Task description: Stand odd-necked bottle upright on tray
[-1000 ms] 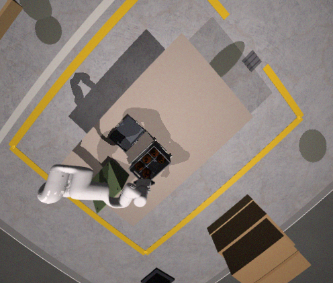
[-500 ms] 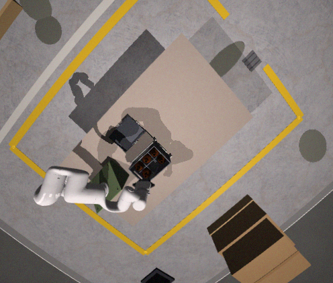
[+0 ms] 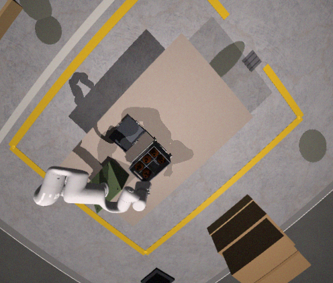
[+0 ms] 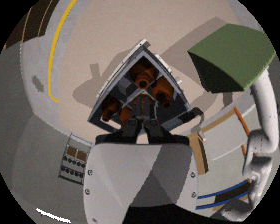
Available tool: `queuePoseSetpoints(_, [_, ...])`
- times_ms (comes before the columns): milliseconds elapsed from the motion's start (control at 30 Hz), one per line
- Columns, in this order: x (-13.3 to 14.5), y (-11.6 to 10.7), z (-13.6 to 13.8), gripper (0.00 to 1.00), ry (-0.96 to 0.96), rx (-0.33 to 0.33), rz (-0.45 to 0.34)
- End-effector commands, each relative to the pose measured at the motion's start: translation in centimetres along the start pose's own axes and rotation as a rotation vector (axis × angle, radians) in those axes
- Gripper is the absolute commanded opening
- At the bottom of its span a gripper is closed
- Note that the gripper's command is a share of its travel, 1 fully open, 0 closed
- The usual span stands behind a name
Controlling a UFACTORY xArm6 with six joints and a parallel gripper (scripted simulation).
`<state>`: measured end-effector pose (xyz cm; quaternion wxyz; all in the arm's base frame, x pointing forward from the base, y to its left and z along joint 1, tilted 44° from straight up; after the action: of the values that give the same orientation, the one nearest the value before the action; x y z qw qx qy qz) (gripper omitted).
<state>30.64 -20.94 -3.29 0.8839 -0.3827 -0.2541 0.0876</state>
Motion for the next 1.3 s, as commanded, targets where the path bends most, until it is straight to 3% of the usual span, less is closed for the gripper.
queuePoseSetpoints(0, [0.0,-0.2,-0.1,0.00,-0.001,-0.004,-0.001])
queuePoseSetpoints(767, [0.1,-0.2,0.0,0.00,-0.001,-0.004,-0.001])
queuePoseSetpoints(900, [2.8,-0.3,3.6,0.00,-0.001,-0.005,0.000])
queuePoseSetpoints(967, [2.8,-0.3,3.6,0.00,-0.001,-0.005,0.000])
queuePoseSetpoints(1067, [4.7,-0.1,6.7,0.00,-0.001,-0.004,-0.001])
queuePoseSetpoints(1267, [4.8,-0.1,6.9,0.00,-0.001,-0.004,-0.001])
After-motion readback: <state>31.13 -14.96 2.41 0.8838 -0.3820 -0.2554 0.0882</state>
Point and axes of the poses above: the point where the finger pads meet when closed, its own y axis out along the fingers, its own z axis across the jaws, x = y × z, the point moved 4 cm from there along -y, back along the fingers, and after that the axes turned 9 degrees about y, right-handed, at the moved point
